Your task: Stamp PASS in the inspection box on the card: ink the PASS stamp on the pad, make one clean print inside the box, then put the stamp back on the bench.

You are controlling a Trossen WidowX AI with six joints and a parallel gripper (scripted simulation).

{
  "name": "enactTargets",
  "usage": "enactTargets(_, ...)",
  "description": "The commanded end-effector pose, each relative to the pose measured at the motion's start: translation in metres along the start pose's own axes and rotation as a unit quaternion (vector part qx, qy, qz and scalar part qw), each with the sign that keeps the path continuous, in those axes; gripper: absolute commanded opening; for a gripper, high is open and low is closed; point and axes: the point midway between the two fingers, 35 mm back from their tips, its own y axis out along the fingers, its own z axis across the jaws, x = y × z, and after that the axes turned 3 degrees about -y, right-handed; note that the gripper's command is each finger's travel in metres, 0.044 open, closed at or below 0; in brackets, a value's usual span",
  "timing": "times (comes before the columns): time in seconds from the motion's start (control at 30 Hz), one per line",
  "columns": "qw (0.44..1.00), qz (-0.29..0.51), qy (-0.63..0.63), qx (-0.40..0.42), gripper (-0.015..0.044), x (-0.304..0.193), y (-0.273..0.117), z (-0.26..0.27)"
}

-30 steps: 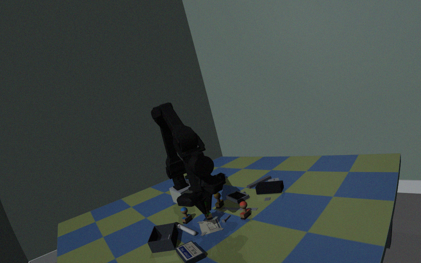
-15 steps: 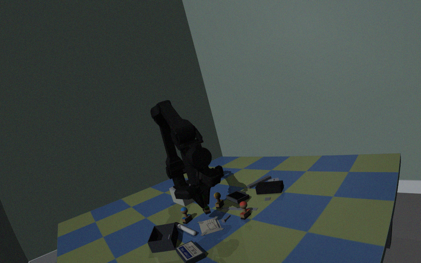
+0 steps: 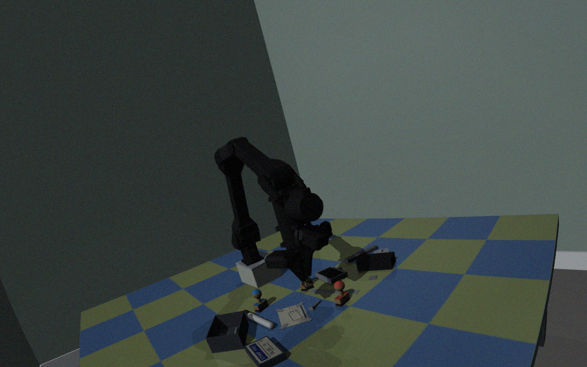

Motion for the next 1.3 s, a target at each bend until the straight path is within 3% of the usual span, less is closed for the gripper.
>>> enactTargets(0.0,1.0,0.001,0.003,0.0,0.0,0.016,0.0,0.02)
enactTargets(0.8,1.0,-0.002,0.005,0.004,0.0,0.074,-0.001,0.154)
enactTargets(1.27,1.0,-0.002,0.005,0.004,0.0,0.076,0.013,0.158)
